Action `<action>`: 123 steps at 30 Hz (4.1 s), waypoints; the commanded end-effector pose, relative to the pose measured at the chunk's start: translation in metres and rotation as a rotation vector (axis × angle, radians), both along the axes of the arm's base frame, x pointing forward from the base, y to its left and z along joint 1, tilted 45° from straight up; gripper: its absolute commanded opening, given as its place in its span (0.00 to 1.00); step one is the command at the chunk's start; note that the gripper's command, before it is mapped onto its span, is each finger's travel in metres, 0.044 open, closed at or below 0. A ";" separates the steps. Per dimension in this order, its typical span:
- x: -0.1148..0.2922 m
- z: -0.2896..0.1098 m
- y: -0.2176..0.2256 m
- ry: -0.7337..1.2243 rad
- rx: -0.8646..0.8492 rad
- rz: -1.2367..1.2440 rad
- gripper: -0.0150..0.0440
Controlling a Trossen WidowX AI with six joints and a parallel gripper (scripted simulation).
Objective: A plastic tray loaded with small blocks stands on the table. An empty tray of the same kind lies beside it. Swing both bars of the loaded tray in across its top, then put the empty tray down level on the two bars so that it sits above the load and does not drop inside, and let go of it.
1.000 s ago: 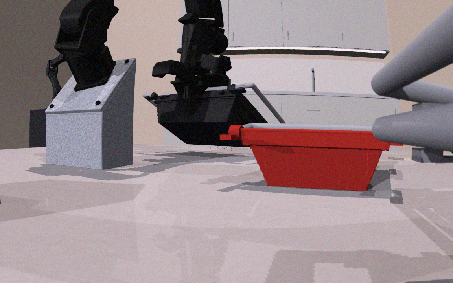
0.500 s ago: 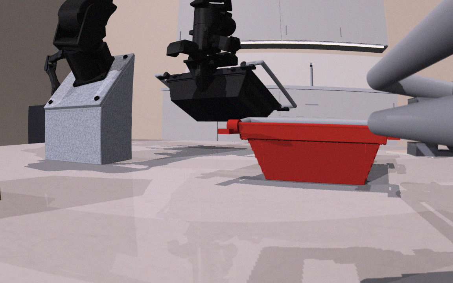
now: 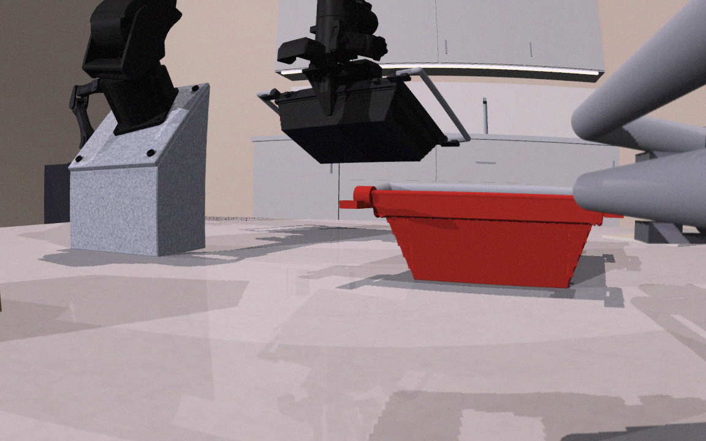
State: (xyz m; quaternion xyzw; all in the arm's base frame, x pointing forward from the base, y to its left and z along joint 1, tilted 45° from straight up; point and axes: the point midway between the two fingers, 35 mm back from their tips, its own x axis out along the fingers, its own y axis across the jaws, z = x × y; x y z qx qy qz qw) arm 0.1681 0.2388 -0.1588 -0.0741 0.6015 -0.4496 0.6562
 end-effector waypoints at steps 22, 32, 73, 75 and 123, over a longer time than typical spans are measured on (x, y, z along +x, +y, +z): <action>0.004 0.004 0.015 -0.008 0.016 0.001 0.25; 0.017 0.012 0.010 -0.046 0.017 -0.040 0.25; 0.136 0.113 -0.091 -0.501 -0.024 -0.532 0.25; 0.140 0.118 -0.097 -0.524 -0.029 -0.557 0.25; 0.173 0.214 -0.244 -0.973 -0.180 -1.018 0.25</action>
